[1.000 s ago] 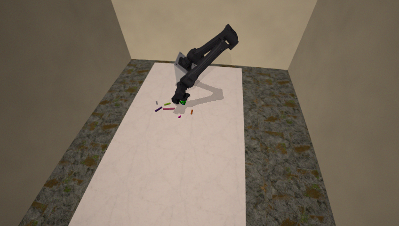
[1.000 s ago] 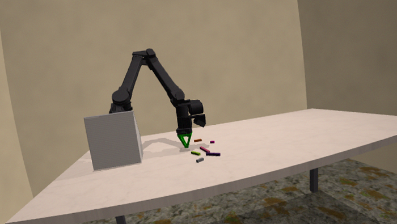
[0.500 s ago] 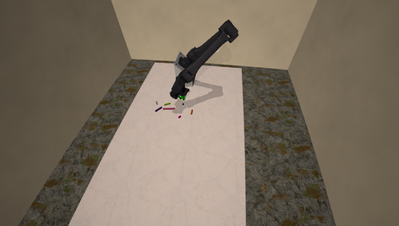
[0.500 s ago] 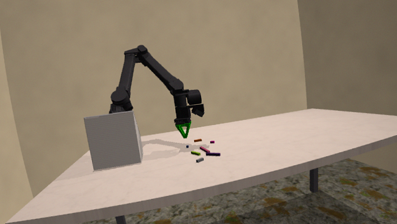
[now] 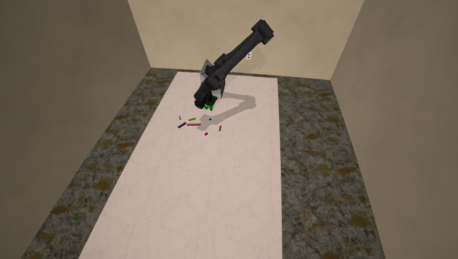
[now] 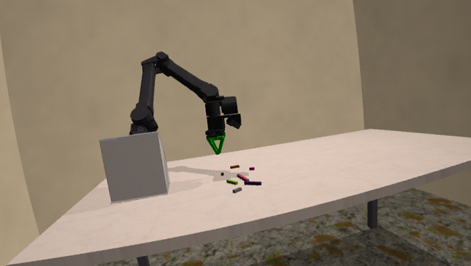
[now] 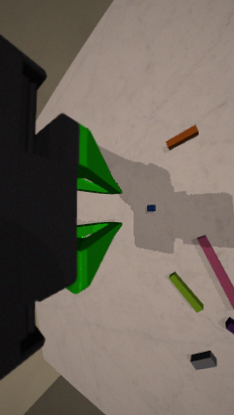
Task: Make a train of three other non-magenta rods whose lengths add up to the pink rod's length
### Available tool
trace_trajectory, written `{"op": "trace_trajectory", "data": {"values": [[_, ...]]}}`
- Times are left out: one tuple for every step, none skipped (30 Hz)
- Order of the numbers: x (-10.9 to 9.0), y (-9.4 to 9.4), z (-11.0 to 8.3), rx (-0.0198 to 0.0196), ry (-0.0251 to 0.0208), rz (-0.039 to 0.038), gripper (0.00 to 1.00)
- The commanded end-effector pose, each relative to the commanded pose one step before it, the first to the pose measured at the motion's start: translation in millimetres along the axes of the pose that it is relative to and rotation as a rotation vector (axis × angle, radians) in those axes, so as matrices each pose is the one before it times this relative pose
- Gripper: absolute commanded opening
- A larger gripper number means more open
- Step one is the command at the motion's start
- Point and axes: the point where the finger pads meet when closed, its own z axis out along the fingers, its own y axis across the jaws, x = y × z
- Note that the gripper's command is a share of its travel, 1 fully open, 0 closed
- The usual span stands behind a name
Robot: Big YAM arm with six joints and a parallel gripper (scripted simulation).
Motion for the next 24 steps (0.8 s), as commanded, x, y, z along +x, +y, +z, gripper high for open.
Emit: {"op": "trace_trajectory", "data": {"values": [[-15.72, 4.88, -7.08, 0.00226, -0.01825, -0.03832, 1.0], [0.0, 0.0, 0.0, 0.0, 0.0, 0.0, 1.0], [-2.32, -1.05, -0.44, -0.00098, -0.01189, -0.0062, 1.0], [-0.2, 0.01, 0.0, -0.00003, -0.00072, -0.00068, 1.0], [0.01, 0.0, 0.0, 0.0, 0.00001, 0.0, 1.0], [0.0, 0.0, 0.0, 0.0, 0.0, 0.00001, 1.0], [0.0, 0.0, 0.0, 0.0, 0.0, 0.00325, 1.0], [0.0, 0.0, 0.0, 0.0, 0.0, 0.00243, 1.0], [0.0, 0.0, 0.0, 0.0, 0.00001, 0.00032, 1.0], [0.0, 0.0, 0.0, 0.0, 0.0, 0.0, 1.0], [0.0, 0.0, 0.0, 0.0, 0.0, 0.0, 1.0], [0.0, 0.0, 0.0, 0.0, 0.0, 0.0, 1.0], [0.0, 0.0, 0.0, 0.0, 0.0, 0.0, 1.0], [0.0, 0.0, 0.0, 0.0, 0.0, 0.0, 1.0], [0.0, 0.0, 0.0, 0.0, 0.0, 0.0, 1.0], [0.0, 0.0, 0.0, 0.0, 0.0, 0.0, 1.0], [0.0, 0.0, 0.0, 0.0, 0.0, 0.0, 1.0], [0.0, 0.0, 0.0, 0.0, 0.0, 0.0, 1.0], [0.0, 0.0, 0.0, 0.0, 0.0, 0.0, 1.0], [0.0, 0.0, 0.0, 0.0, 0.0, 0.0, 1.0], [0.0, 0.0, 0.0, 0.0, 0.0, 0.0, 1.0], [-0.52, -0.46, -0.08, -0.00005, -0.00037, -0.00164, 1.0], [-1.93, -2.4, -1.21, -0.00039, -0.0043, -0.00043, 1.0], [-2.19, -2.98, -1.48, 0.00034, -0.00564, -0.00237, 1.0]]}}
